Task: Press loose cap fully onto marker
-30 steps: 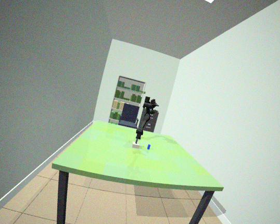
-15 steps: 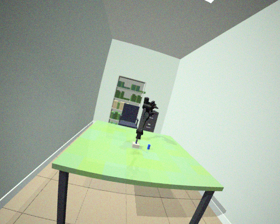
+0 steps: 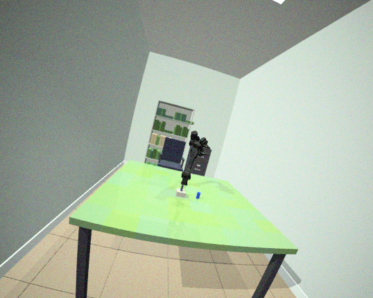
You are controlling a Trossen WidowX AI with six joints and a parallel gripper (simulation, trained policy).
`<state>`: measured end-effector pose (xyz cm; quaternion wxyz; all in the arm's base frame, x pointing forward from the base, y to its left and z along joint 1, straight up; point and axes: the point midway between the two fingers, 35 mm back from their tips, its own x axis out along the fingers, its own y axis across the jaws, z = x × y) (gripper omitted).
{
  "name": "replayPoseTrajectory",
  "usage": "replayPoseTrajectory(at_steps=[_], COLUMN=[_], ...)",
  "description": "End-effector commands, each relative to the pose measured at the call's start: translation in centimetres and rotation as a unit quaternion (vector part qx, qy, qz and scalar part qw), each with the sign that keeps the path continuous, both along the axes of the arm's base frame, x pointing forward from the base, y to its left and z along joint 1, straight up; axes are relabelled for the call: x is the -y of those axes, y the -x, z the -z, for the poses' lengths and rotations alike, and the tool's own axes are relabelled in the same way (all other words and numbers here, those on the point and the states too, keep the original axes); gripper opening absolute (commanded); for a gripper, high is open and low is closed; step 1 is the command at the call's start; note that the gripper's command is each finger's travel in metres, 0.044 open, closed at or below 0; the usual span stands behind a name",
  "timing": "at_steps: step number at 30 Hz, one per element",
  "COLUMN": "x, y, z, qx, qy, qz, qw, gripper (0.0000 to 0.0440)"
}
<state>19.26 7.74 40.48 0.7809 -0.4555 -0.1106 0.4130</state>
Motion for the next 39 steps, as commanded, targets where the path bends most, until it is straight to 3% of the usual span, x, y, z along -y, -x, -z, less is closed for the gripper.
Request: replayPoseTrajectory(at_steps=[1,39], x=[0.2,1.0], y=[-0.7,-6.1], z=[0.9,9.1], qx=[-0.017,-0.18], qy=[0.008,0.092], qz=[-0.002,-0.03], qw=[1.0,0.979], gripper=[0.0322,0.0321])
